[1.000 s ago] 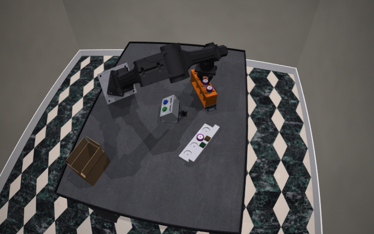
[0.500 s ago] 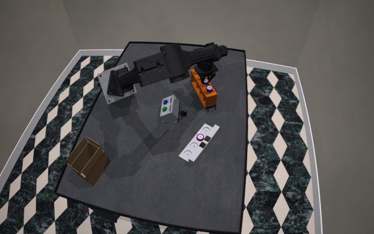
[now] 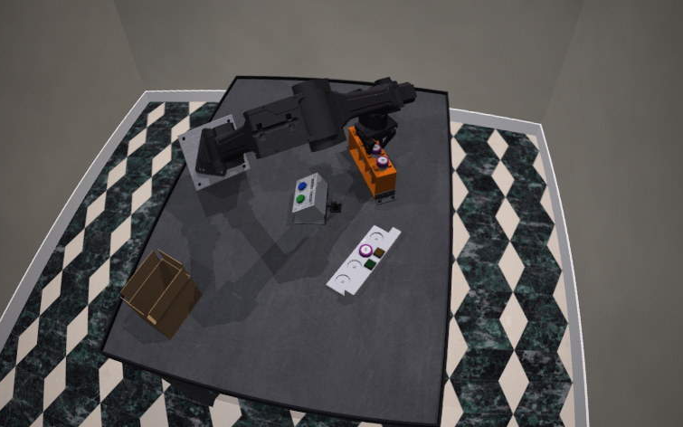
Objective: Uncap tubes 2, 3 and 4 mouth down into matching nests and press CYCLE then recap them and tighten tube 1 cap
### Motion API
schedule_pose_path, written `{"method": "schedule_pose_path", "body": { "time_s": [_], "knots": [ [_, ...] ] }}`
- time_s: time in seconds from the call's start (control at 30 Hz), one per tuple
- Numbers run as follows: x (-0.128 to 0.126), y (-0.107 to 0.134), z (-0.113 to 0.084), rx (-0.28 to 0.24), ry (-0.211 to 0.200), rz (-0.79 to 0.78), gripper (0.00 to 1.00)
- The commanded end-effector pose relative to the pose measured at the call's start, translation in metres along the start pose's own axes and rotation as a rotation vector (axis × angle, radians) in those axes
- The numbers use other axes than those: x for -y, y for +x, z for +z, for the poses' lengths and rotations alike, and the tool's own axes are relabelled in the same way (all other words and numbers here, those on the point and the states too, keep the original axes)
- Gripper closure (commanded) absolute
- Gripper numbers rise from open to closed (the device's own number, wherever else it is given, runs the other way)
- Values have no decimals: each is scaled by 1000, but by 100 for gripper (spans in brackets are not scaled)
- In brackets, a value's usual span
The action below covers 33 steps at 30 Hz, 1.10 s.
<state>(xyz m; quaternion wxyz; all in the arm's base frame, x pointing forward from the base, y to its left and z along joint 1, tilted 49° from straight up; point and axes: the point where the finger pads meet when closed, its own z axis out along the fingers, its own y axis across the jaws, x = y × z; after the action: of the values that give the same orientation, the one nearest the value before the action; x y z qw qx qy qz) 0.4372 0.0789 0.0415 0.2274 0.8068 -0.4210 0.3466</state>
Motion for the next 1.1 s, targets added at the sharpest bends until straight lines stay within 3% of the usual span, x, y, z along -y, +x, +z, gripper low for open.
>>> {"method": "schedule_pose_path", "body": {
  "time_s": [0.0, 0.2, 0.23, 0.37, 0.47, 0.5, 0.53, 0.57, 0.67, 0.73, 1.07],
  "knots": [
    [6, 2, -4, 1, 15, -9, 51],
    [6, 2, -4, 1, 15, -9, 51],
    [-1, -1, 3, 5, 3, 85, 51],
    [3, 4, 0, 1, -1, 385, 51],
    [6, 2, -4, 4, 14, 491, 51],
    [4, 3, 1, 0, -2, 556, 51],
    [6, 2, -4, 5, 14, 574, 51],
    [4, 2, 2, -1, -5, 642, 51],
    [4, 2, 2, -2, -6, 658, 51],
    [4, 2, 2, -2, -6, 825, 51],
    [4, 2, 2, -4, -6, 1242, 51]
  ]
}}
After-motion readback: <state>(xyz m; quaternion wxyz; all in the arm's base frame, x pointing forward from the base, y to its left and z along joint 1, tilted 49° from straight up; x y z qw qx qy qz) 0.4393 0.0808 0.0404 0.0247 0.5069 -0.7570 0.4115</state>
